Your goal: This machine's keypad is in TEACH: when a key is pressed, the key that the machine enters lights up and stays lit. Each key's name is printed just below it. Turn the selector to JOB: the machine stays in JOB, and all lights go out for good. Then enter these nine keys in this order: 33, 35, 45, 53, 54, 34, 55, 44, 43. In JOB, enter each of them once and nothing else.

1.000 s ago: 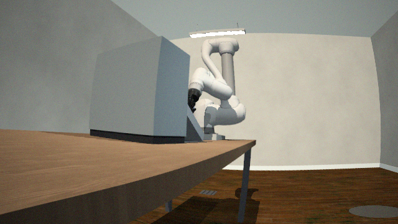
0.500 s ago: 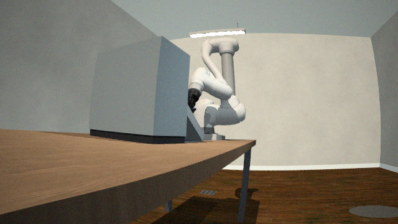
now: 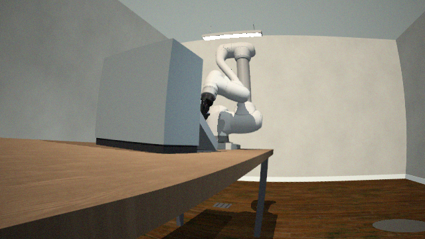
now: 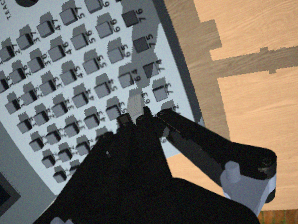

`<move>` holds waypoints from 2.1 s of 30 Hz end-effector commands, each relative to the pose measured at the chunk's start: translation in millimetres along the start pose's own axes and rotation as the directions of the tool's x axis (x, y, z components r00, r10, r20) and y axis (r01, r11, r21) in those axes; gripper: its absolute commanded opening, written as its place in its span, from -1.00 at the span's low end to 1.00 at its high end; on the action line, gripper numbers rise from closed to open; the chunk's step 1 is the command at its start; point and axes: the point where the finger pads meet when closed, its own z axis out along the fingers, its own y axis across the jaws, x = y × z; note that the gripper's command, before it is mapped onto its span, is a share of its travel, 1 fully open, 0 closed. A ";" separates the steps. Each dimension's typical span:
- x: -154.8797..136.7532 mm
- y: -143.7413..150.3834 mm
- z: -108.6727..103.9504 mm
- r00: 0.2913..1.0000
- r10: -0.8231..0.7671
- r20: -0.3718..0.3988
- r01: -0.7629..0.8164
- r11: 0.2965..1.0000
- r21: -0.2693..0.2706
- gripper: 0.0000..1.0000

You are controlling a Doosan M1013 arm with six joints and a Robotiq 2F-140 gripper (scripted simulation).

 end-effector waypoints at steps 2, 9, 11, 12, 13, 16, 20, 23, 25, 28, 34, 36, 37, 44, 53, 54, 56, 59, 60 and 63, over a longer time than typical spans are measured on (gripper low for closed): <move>-2.2 -2.9 -9.1 1.000 0.000 0.005 0.000 1.000 0.011 -1.00; -2.2 -2.8 -15.3 1.000 0.000 0.005 0.000 1.000 0.011 -1.00; -2.2 -2.8 -15.7 1.000 0.000 0.005 0.000 1.000 0.011 -1.00; -2.2 -2.8 -15.8 1.000 0.000 0.005 0.000 1.000 0.011 -1.00; -2.2 -2.8 -15.8 1.000 0.000 0.005 0.000 1.000 0.011 -1.00; -2.1 -2.8 -15.8 1.000 0.000 0.005 0.000 1.000 0.011 -1.00; 5.4 -2.8 -15.7 1.000 0.000 0.005 0.000 1.000 0.011 -1.00; 17.5 -2.8 -15.7 1.000 0.000 0.005 0.000 1.000 0.011 -1.00; 25.0 -2.8 -15.6 1.000 0.000 0.005 0.000 1.000 0.011 -1.00; 31.2 -2.8 -15.6 1.000 0.000 0.005 0.000 1.000 0.011 -1.00; 31.8 -2.8 -15.5 1.000 0.000 0.005 0.000 1.000 0.011 -1.00; 31.8 -2.8 -14.8 1.000 0.000 0.005 0.000 1.000 0.011 -1.00; 31.8 -2.8 -14.2 1.000 0.000 0.005 0.000 1.000 0.011 -1.00; 31.8 -2.9 -4.5 1.000 0.000 0.005 0.000 1.000 0.011 -1.00; 31.7 -3.0 5.0 1.000 0.000 0.005 0.000 1.000 0.011 -1.00; 31.7 -3.0 5.6 1.000 0.000 0.005 0.000 1.000 0.011 -1.00; 31.7 -3.0 6.3 1.000 0.000 0.005 0.000 1.000 0.011 -1.00; 31.7 -3.0 6.4 1.000 0.000 0.005 0.000 1.000 0.011 -1.00; 31.7 -3.0 6.4 1.000 0.000 0.005 0.000 1.000 0.011 -1.00; 31.7 -3.0 6.4 1.000 0.000 0.005 0.000 1.000 0.011 -1.00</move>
